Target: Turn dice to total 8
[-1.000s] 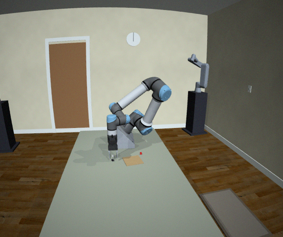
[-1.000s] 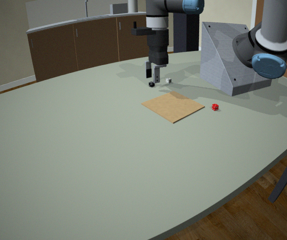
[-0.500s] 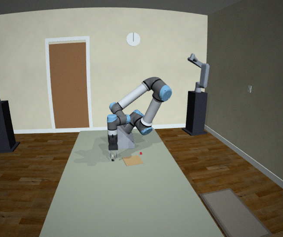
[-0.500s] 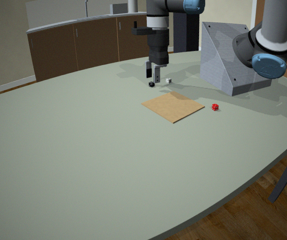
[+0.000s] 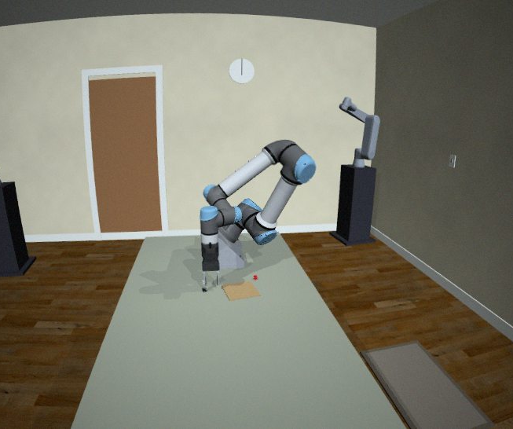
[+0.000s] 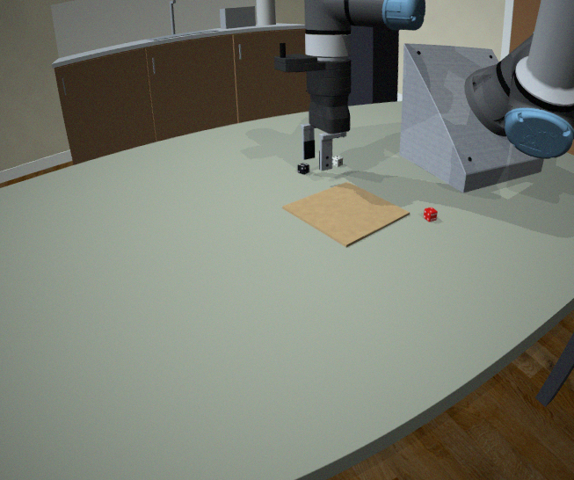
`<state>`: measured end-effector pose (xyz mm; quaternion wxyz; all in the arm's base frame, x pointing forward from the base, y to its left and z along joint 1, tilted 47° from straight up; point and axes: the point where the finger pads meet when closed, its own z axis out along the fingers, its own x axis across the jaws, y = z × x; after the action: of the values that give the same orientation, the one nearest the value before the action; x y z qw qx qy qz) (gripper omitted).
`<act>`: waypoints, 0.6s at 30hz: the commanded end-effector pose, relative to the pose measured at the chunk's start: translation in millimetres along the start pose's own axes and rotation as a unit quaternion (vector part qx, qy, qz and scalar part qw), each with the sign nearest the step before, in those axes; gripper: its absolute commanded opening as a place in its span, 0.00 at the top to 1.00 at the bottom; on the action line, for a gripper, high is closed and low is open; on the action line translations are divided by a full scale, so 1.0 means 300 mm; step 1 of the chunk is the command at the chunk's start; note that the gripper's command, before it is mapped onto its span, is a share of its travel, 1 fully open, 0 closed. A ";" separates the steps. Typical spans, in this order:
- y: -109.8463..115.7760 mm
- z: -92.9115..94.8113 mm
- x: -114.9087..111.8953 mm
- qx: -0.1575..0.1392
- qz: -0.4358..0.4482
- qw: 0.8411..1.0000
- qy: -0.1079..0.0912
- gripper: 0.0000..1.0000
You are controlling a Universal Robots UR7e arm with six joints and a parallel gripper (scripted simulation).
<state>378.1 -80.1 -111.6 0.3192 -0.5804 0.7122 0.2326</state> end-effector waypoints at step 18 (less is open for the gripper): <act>0.096 0.001 -0.263 -0.001 0.001 1.000 -0.001 0.00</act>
<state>365.9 -38.6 -74.3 0.3192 -0.5809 0.7120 0.2319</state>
